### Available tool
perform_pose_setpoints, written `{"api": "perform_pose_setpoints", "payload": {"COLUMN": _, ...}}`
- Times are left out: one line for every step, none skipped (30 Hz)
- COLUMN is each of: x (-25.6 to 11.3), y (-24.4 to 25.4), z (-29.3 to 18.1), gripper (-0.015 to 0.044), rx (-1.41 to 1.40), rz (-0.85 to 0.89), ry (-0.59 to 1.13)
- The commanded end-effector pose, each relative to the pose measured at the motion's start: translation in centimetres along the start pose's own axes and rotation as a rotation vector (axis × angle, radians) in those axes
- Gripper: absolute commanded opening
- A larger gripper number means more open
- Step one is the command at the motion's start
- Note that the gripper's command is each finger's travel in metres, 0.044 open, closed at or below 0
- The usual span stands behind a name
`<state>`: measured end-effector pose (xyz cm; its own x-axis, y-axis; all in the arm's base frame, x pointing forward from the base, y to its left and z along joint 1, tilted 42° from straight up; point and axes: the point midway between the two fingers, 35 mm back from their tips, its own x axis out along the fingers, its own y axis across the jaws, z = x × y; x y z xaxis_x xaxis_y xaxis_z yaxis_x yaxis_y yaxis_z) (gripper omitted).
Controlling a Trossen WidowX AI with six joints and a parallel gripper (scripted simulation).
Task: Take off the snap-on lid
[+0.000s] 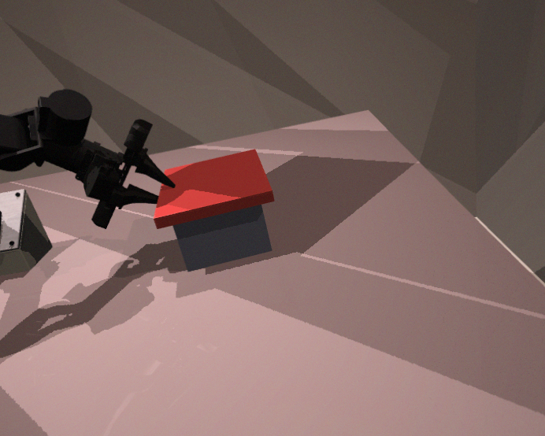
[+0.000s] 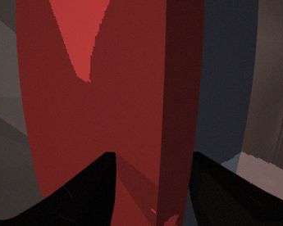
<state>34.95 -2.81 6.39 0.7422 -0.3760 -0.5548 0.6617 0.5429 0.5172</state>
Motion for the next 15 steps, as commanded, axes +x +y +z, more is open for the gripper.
{"api": "perform_pose_setpoints", "payload": {"x": -0.08, "y": 0.11, "z": -0.01, "gripper": 0.0000, "rx": 0.001, "rz": -0.001, "ry": 0.000}}
{"api": "perform_pose_setpoints", "payload": {"x": -0.10, "y": 0.12, "z": -0.01, "gripper": 0.0000, "rx": 0.001, "rz": -0.001, "ry": 0.000}}
{"api": "perform_pose_setpoints", "payload": {"x": -0.11, "y": 0.14, "z": 0.00, "gripper": 0.0000, "rx": 0.001, "rz": -0.001, "ry": 0.000}}
{"api": "perform_pose_setpoints", "payload": {"x": -0.13, "y": 0.15, "z": 0.00, "gripper": 0.0000, "rx": 0.001, "rz": -0.001, "ry": 0.000}}
{"api": "perform_pose_setpoints", "payload": {"x": -0.15, "y": 0.16, "z": 0.00, "gripper": 0.0000, "rx": 0.001, "rz": -0.001, "ry": 0.000}}
{"api": "perform_pose_setpoints", "payload": {"x": -0.17, "y": 0.16, "z": 0.00, "gripper": 0.0000, "rx": 0.001, "rz": -0.001, "ry": 0.000}}
{"api": "perform_pose_setpoints", "payload": {"x": -0.20, "y": 0.17, "z": 0.00, "gripper": 0.0000, "rx": 0.001, "rz": -0.001, "ry": 0.000}}
{"api": "perform_pose_setpoints", "payload": {"x": -0.22, "y": 0.18, "z": 0.00, "gripper": 0.0000, "rx": 0.001, "rz": -0.001, "ry": 0.000}}
{"api": "perform_pose_setpoints", "payload": {"x": -0.24, "y": 0.19, "z": 0.00, "gripper": 0.0000, "rx": 0.001, "rz": -0.001, "ry": 0.000}}
{"api": "perform_pose_setpoints", "payload": {"x": -0.25, "y": 0.20, "z": 0.00, "gripper": 0.0000, "rx": 0.001, "rz": -0.001, "ry": 0.000}}
{"api": "perform_pose_setpoints", "payload": {"x": -0.27, "y": 0.21, "z": 0.00, "gripper": 0.0000, "rx": 0.001, "rz": -0.001, "ry": 0.000}}
{"api": "perform_pose_setpoints", "payload": {"x": -0.29, "y": 0.23, "z": -0.01, "gripper": 0.0000, "rx": 0.001, "rz": -0.001, "ry": 0.000}}
{"api": "perform_pose_setpoints", "payload": {"x": -0.30, "y": 0.24, "z": -0.01, "gripper": 0.0000, "rx": 0.001, "rz": -0.001, "ry": 0.000}}
{"api": "perform_pose_setpoints", "payload": {"x": -0.32, "y": 0.25, "z": -0.01, "gripper": 0.0000, "rx": 0.001, "rz": -0.001, "ry": 0.000}}
{"api": "perform_pose_setpoints", "payload": {"x": -0.33, "y": 0.27, "z": -0.01, "gripper": 0.0000, "rx": 0.001, "rz": -0.001, "ry": 0.000}}
